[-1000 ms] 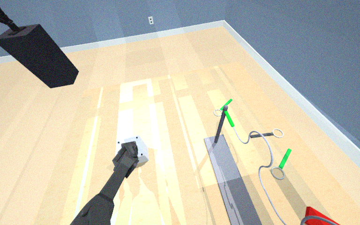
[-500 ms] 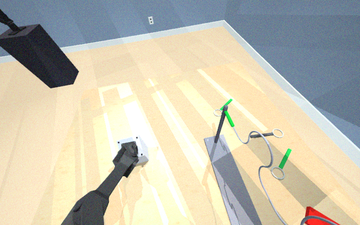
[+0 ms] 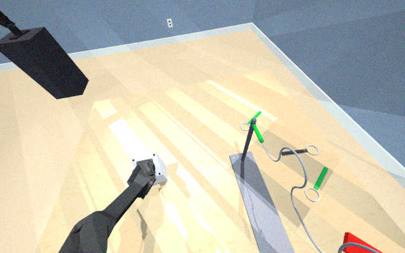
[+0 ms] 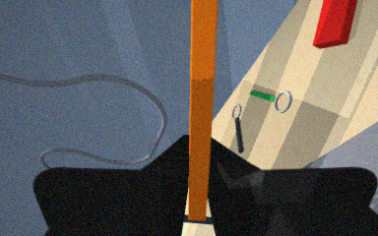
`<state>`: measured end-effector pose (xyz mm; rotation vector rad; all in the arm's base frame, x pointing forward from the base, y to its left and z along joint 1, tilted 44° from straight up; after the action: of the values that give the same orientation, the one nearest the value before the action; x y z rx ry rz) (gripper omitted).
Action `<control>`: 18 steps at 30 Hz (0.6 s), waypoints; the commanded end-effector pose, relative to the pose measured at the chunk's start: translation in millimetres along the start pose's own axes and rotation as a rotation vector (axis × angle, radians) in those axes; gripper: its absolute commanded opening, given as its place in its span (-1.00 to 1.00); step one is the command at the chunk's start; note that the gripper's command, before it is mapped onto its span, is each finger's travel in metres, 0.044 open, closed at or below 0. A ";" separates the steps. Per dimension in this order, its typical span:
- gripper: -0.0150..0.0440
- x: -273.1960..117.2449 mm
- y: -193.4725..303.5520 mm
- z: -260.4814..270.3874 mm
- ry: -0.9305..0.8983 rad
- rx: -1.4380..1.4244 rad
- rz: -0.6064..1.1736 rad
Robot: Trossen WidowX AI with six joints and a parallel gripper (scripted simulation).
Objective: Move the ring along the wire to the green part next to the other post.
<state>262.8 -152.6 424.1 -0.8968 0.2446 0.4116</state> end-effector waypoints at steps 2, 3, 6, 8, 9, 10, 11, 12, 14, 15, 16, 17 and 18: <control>-1.00 0.1 3.5 12.3 -0.063 0.115 0.017; -1.00 0.0 3.8 14.9 -0.074 0.137 0.020; -1.00 -0.7 4.3 22.6 -0.110 0.202 0.027; -1.00 -1.3 4.3 27.7 -0.134 0.246 0.032; -1.00 -1.6 4.2 30.3 -0.146 0.268 0.034; -1.00 -2.0 4.1 32.8 -0.157 0.289 0.036; -1.00 -2.4 3.9 35.4 -0.169 0.310 0.039; -1.00 -2.8 3.6 37.9 -0.180 0.331 0.041; -1.00 -3.8 3.0 42.9 -0.203 0.373 0.046; -1.00 -4.3 2.6 45.3 -0.214 0.394 0.048; -1.00 -4.8 2.1 47.7 -0.225 0.414 0.051; -1.00 -5.3 1.6 50.1 -0.236 0.434 0.053; -1.00 -5.9 1.1 52.4 -0.246 0.454 0.055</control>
<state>259.9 -116.9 450.9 -0.4583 0.1456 0.4763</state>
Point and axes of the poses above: the point midway between the two fingers, 35 mm back from their tips, its own x axis out along the fingers, its own z axis across the jaws, y = z × x, the point moved 8 cm from there along -x, back along the fingers, and after that the axes turned 13 degrees about x, right-handed, at the moved point
